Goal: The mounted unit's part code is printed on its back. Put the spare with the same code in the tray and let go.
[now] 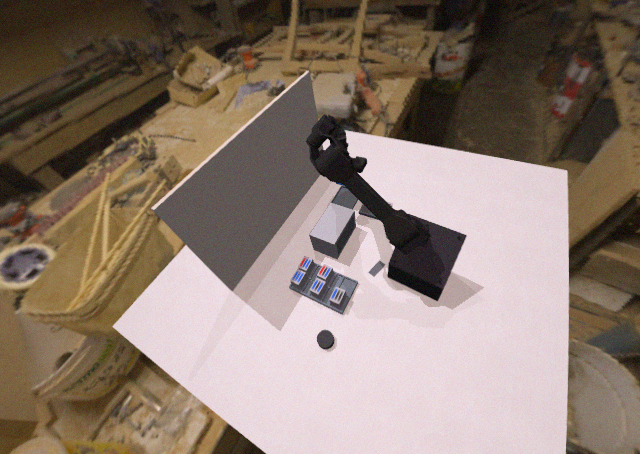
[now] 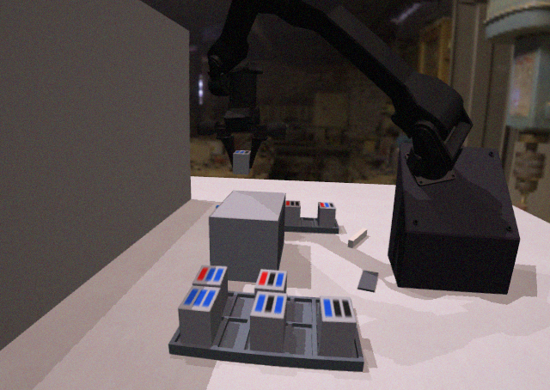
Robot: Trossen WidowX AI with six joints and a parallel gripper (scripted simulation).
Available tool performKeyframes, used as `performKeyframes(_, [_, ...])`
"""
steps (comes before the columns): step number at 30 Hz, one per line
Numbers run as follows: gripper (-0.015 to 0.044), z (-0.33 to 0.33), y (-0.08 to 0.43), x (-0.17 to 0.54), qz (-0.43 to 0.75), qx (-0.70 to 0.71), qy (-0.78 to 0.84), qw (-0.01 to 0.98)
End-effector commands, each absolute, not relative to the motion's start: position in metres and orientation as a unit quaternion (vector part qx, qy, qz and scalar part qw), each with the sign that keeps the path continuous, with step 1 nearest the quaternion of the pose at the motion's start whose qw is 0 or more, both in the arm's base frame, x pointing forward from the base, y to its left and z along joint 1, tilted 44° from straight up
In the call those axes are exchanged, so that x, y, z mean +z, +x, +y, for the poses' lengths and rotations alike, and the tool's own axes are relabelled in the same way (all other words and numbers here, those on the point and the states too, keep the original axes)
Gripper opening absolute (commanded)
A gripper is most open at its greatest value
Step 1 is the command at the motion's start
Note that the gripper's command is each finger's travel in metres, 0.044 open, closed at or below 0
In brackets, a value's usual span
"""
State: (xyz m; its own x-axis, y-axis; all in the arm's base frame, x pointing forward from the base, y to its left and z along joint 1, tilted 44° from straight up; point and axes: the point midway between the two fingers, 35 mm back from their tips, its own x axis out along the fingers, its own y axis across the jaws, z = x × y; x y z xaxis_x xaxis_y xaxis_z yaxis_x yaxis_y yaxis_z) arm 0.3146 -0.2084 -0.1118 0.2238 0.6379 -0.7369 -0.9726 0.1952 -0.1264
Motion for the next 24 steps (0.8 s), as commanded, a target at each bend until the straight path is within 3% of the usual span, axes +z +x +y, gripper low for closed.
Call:
performKeyframes(1, [0.0000, -0.202, 0.316, -0.116, 0.276, 0.560, -0.298, 0.722])
performKeyframes(24, [0.0000, -0.182, 0.323, -0.139, 0.275, 0.560, -0.298, 0.723])
